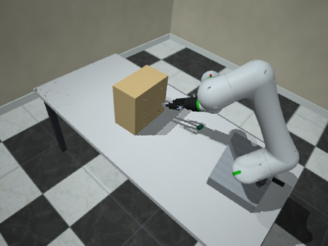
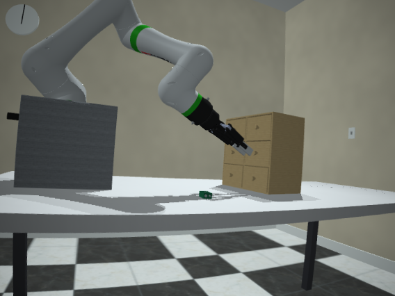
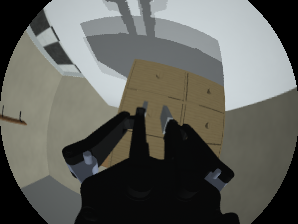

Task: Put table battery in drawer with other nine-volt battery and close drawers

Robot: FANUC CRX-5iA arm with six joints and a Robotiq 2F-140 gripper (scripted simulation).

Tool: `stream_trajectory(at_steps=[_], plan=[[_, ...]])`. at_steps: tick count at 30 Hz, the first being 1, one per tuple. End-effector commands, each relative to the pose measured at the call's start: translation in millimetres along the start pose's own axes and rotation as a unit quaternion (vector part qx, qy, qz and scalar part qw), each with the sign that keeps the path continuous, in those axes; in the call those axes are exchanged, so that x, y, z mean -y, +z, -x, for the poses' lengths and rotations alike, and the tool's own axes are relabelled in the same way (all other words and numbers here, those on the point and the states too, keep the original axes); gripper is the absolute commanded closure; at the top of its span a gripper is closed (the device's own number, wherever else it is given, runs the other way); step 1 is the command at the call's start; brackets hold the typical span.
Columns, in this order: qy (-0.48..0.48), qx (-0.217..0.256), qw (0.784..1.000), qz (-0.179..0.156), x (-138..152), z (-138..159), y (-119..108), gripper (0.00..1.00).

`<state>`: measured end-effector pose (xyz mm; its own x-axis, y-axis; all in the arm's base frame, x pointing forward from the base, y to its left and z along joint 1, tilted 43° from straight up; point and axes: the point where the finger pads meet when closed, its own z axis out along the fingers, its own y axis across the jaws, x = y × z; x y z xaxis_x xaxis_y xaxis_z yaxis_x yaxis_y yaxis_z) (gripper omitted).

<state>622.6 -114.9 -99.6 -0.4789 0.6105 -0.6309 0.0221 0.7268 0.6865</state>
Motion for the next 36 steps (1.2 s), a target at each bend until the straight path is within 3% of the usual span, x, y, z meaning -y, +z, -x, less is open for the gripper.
stream_trajectory(at_steps=[1,17,36], plan=[[0.000,0.000,1.000,0.000,0,0,0,0.80],[0.000,0.000,1.000,0.000,0,2,2,0.80],[0.000,0.000,1.000,0.000,0,15,25,0.80]])
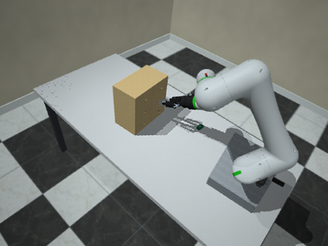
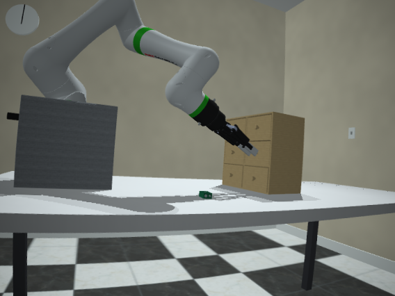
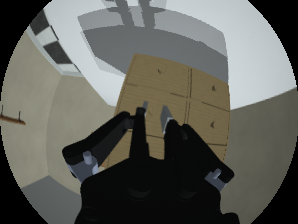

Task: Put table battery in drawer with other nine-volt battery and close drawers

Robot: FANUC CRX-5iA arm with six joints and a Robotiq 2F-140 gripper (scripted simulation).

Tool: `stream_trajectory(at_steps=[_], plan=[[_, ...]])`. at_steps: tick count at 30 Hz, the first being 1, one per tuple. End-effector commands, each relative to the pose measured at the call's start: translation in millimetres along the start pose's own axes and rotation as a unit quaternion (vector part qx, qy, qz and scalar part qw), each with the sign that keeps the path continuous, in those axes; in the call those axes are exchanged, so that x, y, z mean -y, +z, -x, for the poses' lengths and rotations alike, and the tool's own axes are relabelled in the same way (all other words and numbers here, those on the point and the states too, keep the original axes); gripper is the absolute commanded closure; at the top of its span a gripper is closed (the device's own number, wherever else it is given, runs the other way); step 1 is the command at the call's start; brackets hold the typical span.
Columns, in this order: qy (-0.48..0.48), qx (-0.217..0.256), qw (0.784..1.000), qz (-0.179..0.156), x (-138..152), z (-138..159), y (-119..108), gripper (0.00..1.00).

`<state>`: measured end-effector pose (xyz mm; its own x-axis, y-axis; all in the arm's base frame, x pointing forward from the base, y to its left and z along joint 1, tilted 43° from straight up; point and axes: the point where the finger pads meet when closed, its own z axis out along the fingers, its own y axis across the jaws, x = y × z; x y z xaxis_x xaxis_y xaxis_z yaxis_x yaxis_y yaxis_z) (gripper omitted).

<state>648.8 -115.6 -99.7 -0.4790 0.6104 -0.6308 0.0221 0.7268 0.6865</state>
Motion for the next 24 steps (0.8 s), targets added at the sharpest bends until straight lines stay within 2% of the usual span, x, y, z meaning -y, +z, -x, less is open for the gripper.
stream_trajectory(at_steps=[1,24], plan=[[0.000,0.000,1.000,0.000,0.2,2.5,3.6,0.80],[0.000,0.000,1.000,0.000,0.2,4.8,7.5,0.80]])
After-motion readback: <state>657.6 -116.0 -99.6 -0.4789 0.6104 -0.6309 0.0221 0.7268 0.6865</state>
